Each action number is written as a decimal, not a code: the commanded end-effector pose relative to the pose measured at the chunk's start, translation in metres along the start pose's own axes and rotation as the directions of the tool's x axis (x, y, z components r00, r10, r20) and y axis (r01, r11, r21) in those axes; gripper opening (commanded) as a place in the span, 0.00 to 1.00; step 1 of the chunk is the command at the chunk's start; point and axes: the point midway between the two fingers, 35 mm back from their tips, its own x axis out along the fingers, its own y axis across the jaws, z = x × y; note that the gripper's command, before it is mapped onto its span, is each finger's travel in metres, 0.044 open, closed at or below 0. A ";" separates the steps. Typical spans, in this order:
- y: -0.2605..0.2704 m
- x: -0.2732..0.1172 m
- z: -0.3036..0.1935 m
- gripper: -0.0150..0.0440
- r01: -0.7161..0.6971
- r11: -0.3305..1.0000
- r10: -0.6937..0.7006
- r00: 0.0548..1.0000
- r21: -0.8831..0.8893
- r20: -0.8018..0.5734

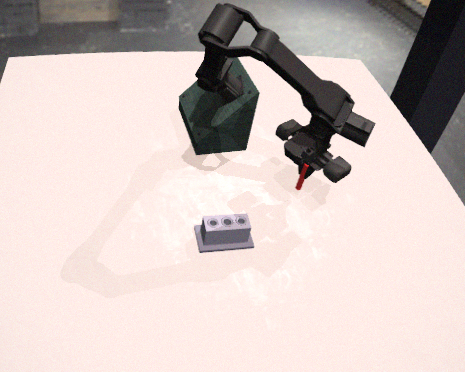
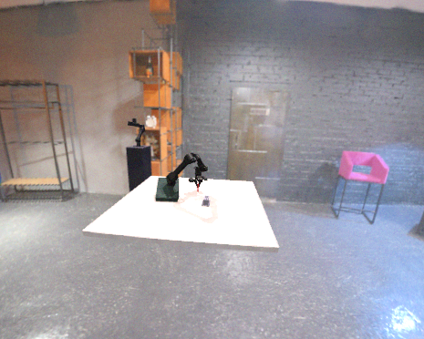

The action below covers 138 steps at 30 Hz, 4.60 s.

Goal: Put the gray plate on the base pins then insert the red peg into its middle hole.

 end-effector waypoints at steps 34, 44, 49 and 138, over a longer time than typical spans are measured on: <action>0.017 -0.045 0.050 0.25 -0.012 1.000 0.012 1.000 -0.005 -0.022; 0.019 -0.044 0.075 0.25 -0.009 1.000 0.009 1.000 -0.010 -0.028; 0.020 -0.045 0.089 0.25 -0.012 1.000 0.012 1.000 -0.009 -0.029; -0.007 -0.042 0.230 0.25 -0.004 1.000 0.004 1.000 0.012 0.005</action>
